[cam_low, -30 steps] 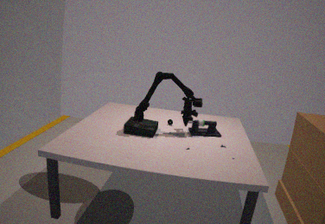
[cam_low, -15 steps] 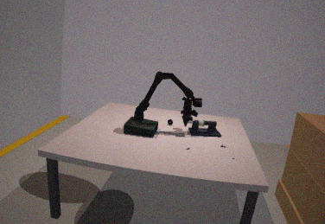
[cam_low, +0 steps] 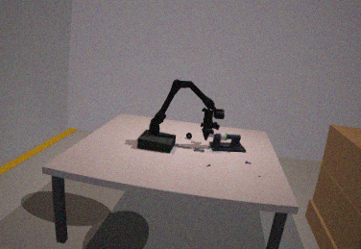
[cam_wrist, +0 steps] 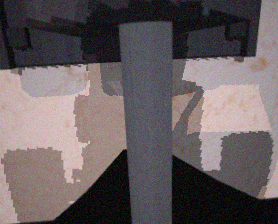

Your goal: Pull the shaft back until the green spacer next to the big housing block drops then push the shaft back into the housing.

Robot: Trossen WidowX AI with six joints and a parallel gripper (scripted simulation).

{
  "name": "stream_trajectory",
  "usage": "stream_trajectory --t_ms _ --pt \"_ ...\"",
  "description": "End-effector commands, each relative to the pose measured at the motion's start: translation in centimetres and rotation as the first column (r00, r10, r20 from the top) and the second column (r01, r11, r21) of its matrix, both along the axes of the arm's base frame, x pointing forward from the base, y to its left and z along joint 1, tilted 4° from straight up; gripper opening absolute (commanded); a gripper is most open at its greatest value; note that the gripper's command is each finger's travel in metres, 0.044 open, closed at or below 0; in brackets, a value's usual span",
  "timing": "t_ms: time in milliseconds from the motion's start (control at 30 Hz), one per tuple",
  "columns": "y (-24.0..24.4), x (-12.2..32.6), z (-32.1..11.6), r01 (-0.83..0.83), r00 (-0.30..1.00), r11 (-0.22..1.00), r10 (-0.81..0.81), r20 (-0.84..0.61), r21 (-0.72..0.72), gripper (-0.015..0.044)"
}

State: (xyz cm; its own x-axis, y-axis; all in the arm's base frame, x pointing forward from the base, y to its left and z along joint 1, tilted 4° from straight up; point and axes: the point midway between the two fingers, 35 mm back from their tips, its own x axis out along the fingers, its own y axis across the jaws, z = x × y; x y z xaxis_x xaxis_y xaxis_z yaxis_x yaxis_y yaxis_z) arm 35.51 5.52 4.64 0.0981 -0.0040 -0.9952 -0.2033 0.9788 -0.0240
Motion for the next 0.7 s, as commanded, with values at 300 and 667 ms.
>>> stream_trajectory --t_ms 300,667 --pt "-0.09 -0.33 -0.12 -0.002 1.0 1.0 0.002 -0.006 -0.002 0.0" --pt "-0.04 -0.19 -0.02 0.0 1.0 1.0 0.0 0.0 0.0 0.0"
